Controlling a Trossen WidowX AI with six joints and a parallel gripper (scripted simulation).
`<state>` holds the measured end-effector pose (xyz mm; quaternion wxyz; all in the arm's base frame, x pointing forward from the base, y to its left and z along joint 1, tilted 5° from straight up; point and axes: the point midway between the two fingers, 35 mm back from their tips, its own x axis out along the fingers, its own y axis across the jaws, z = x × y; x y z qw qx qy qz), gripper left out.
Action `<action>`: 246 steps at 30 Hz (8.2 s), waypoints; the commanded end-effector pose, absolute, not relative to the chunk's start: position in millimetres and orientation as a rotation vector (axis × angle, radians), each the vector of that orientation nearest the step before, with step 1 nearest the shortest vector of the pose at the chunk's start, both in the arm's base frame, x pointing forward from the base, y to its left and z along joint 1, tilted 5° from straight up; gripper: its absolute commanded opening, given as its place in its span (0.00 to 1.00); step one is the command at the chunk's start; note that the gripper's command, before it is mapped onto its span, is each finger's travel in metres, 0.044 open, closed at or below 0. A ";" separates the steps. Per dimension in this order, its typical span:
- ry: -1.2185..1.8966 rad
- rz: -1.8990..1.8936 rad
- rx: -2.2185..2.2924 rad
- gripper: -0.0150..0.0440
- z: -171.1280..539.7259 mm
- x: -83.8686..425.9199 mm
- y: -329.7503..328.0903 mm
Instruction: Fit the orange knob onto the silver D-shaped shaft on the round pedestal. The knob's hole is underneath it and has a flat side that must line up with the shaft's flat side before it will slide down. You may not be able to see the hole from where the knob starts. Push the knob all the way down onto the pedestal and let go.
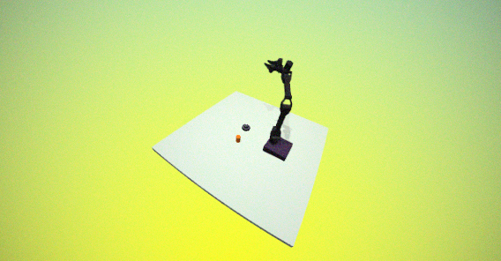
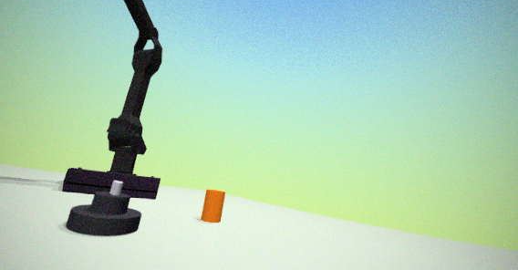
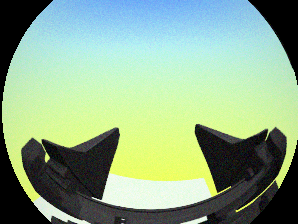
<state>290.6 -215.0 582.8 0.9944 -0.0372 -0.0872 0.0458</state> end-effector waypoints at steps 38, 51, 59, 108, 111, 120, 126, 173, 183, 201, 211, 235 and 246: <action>1.030 0.543 -0.284 1.00 174.5 416.2 65.1; 1.439 0.888 -0.869 1.00 88.8 306.5 127.2; 1.440 0.888 -0.869 1.00 61.6 300.8 124.0; 1.440 0.888 -0.869 1.00 -21.4 294.6 121.3; 1.440 0.888 -0.869 1.00 -26.0 293.8 121.0; 1.440 0.888 -0.869 0.73 -28.2 293.4 120.8; 1.440 0.888 -0.869 0.53 -28.2 293.4 120.8; 1.273 0.667 -1.044 0.25 135.6 289.3 120.9; 1.145 0.507 -1.158 0.25 156.5 280.6 118.2; 0.892 0.210 -1.341 0.25 193.9 265.4 112.4; 0.914 0.235 -1.338 0.25 189.6 265.6 113.0; 0.903 0.224 -1.341 0.25 191.4 265.1 112.5; 1.016 0.352 -1.258 0.25 176.6 267.7 108.1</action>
